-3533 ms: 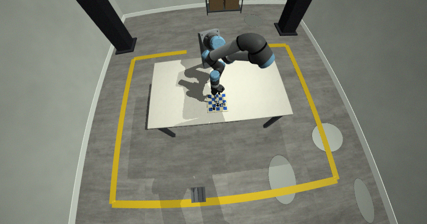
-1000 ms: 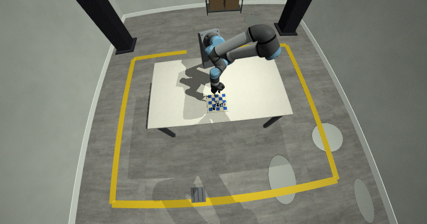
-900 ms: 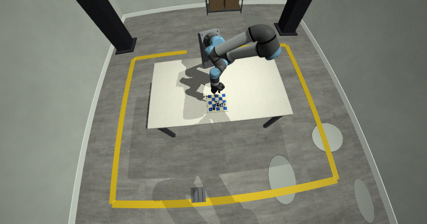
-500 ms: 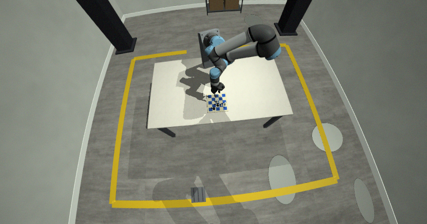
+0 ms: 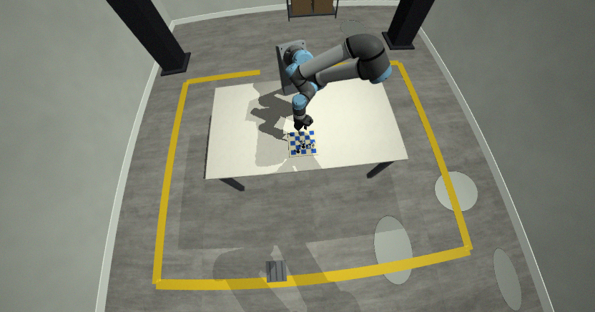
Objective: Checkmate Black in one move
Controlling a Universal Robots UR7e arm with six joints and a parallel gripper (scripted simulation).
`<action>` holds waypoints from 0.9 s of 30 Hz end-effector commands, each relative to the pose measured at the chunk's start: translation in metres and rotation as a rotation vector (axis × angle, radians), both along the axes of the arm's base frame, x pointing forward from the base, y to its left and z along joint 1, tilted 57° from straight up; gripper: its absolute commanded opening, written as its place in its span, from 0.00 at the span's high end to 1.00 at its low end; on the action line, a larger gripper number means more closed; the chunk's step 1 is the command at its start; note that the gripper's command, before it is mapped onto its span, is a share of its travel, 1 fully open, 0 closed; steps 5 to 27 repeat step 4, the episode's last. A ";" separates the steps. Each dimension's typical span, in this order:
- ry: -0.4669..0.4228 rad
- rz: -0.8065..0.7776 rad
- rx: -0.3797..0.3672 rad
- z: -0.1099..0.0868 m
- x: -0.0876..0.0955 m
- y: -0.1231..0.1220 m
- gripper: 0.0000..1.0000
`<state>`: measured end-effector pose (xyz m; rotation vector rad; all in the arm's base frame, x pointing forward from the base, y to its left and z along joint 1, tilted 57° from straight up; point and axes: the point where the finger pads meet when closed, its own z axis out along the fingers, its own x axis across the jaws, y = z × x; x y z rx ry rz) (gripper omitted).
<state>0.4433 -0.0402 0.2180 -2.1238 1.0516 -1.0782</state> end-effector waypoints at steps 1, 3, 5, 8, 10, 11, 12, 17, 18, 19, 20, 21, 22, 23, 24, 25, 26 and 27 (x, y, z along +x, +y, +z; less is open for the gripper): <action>0.000 0.000 0.000 0.000 0.000 0.000 0.00; 0.000 0.000 0.000 0.000 0.000 0.000 0.00; 0.000 0.000 0.000 0.000 0.000 0.000 0.00; 0.000 0.000 0.000 0.000 0.000 0.000 0.00; 0.000 0.000 0.000 0.000 0.000 0.000 0.00; 0.000 0.000 0.000 0.000 0.000 0.000 0.00; 0.000 0.000 0.000 0.000 0.000 0.000 0.00; 0.000 0.000 0.000 0.000 0.000 0.000 0.00; 0.000 0.000 0.000 0.000 0.000 0.000 0.00; 0.000 0.000 0.000 0.000 0.000 0.000 0.00; 0.000 0.000 0.000 0.000 0.000 0.000 0.00; 0.000 0.000 0.000 0.000 0.000 0.000 0.00; 0.000 0.000 0.000 0.000 0.000 0.000 0.00; 0.000 0.000 0.000 0.000 0.000 0.000 0.00; 0.000 0.000 0.000 0.000 0.000 0.000 0.00; 0.000 0.000 0.000 0.000 0.000 0.000 0.00; 0.000 0.000 0.000 0.000 0.000 0.000 0.00; 0.000 0.000 0.000 0.000 0.000 0.000 0.00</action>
